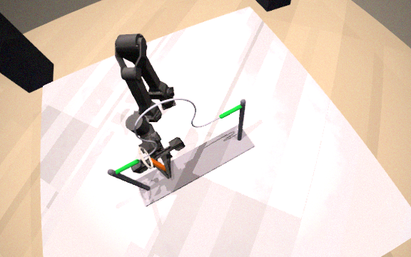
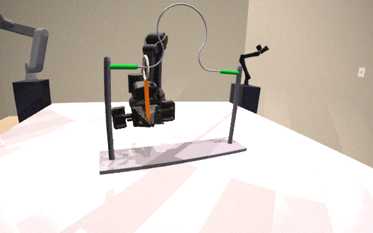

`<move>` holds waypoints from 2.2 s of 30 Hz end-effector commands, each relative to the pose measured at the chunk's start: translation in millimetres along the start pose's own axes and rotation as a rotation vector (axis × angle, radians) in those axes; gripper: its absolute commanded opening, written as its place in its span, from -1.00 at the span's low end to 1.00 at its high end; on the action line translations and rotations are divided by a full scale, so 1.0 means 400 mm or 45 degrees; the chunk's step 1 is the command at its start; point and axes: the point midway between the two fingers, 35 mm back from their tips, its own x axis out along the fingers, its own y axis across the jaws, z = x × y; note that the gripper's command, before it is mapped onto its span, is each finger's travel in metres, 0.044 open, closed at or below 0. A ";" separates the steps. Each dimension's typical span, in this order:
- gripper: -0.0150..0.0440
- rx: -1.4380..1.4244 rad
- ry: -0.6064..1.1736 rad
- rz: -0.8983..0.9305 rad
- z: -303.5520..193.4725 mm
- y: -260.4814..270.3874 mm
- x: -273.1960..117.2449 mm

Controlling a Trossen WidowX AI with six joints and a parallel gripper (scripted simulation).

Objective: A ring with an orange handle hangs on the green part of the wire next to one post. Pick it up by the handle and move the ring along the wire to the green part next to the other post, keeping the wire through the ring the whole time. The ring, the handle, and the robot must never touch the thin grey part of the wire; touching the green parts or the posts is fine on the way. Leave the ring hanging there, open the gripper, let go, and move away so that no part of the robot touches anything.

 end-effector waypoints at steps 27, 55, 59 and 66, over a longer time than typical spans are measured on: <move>-1.00 0.617 0.016 0.074 0.057 0.228 -0.012; -1.00 1.125 0.341 0.285 0.178 0.359 -0.120; -1.00 1.208 0.393 0.336 0.204 0.372 -0.138; -1.00 1.329 0.469 0.418 0.245 0.387 -0.165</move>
